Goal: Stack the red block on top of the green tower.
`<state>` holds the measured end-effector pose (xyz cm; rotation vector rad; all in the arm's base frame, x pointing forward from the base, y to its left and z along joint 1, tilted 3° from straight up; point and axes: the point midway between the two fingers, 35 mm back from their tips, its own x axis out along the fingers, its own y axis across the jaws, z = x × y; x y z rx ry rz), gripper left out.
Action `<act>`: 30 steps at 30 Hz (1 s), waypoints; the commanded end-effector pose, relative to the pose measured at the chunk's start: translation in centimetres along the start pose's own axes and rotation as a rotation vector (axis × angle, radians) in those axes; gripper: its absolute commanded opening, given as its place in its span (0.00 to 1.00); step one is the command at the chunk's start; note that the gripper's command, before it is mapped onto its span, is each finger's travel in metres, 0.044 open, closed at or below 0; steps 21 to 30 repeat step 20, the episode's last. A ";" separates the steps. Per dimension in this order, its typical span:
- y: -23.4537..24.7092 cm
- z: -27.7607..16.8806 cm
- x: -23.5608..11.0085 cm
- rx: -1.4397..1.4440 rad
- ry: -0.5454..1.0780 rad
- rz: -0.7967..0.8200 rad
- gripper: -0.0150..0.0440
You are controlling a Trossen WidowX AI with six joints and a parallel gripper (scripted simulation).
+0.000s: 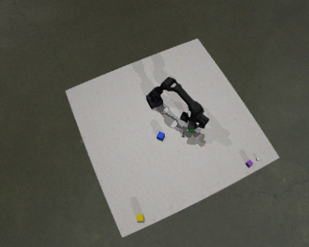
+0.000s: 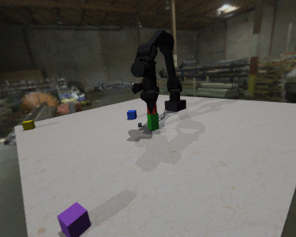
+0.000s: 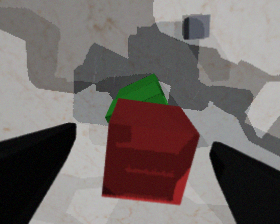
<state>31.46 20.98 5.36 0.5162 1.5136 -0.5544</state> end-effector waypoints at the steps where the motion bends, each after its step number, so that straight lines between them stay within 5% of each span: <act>1: 0.0 0.0 0.0 0.000 0.000 0.001 1.00; 30: 0.0 0.0 0.0 0.000 0.000 0.001 1.00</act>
